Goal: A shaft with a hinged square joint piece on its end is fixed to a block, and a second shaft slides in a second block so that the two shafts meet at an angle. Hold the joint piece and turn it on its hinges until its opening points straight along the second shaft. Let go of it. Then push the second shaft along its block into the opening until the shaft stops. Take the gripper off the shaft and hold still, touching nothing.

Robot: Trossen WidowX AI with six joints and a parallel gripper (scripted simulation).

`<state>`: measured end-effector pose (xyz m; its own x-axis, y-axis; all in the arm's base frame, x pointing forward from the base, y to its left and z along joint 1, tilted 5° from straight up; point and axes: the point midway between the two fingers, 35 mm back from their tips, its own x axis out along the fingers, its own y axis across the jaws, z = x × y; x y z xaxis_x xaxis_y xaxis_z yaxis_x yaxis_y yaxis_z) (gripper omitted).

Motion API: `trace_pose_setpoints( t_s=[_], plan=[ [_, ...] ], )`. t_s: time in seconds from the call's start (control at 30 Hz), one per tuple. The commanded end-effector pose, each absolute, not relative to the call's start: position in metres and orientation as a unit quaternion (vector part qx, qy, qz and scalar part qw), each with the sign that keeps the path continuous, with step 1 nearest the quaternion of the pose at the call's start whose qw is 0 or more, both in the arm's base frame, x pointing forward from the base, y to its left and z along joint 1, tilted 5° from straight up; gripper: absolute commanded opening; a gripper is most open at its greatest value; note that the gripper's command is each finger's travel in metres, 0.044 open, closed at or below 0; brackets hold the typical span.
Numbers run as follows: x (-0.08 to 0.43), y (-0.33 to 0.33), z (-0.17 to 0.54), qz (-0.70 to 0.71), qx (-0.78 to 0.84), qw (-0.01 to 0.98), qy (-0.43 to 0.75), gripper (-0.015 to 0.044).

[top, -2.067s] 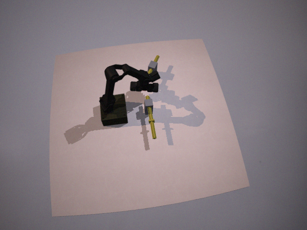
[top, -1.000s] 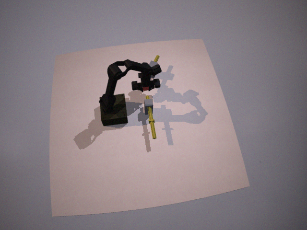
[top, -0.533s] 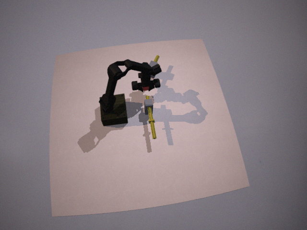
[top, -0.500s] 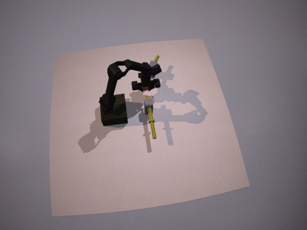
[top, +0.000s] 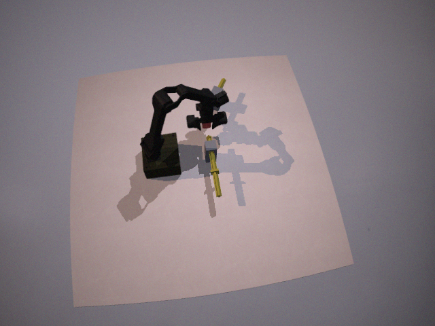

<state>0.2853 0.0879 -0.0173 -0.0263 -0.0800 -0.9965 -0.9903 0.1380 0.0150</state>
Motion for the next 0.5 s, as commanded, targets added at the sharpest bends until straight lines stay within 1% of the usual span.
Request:
trace_pose_setpoints(
  t_s=[0.0,0.07,0.1,0.47],
  plan=[
    [0.2852,0.0879,-0.0174,0.449,-0.479,0.507,0.558,0.0383],
    [0.2852,0.0879,-0.0174,0.449,-0.479,0.507,0.558,0.0436],
    [0.2852,0.0879,-0.0174,0.449,-0.479,0.507,0.558,0.044],
    [0.2852,0.0879,-0.0174,0.449,-0.479,0.507,0.558,0.044]
  ],
)
